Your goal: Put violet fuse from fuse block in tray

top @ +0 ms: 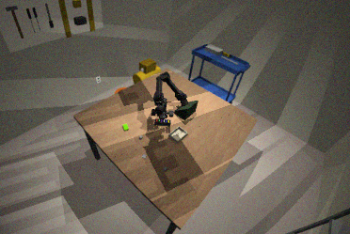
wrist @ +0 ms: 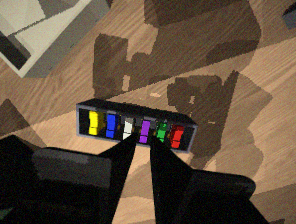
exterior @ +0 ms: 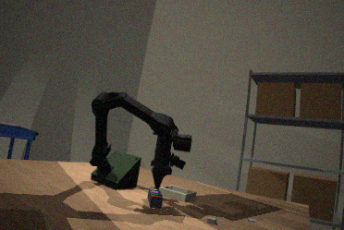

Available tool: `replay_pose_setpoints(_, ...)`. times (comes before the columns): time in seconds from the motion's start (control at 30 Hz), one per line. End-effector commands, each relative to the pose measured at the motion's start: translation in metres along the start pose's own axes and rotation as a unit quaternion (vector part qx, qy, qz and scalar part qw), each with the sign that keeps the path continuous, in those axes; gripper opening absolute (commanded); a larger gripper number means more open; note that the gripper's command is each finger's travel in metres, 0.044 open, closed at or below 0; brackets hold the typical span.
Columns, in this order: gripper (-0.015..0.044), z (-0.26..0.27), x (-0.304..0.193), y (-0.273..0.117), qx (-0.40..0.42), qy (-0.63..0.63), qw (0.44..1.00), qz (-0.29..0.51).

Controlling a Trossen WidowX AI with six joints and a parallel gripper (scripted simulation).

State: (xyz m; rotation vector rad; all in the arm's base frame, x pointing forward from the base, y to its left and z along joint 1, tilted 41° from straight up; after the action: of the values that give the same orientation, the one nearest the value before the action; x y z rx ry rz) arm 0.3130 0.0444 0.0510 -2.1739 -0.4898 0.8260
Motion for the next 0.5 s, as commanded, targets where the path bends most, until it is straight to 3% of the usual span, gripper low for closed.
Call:
replay_pose_setpoints(0.0,0.0074,-0.0001,-0.0009,0.0057,-0.002,-0.003,1.0,0.002)
replay_pose_setpoints(0.47,0.0074,-0.0001,-0.0014,0.0124,-0.002,-0.003,1.0,0.002)
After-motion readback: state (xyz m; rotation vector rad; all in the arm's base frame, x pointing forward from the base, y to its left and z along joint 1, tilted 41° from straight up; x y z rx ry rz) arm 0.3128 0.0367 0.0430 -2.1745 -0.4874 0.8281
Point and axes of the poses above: the point midway between the two fingers, 35 mm back from their tips, its own y axis out along the fingers, its own z axis across the jaws, x = y × z, the point moved 1 cm from there along -y, back along the fingers
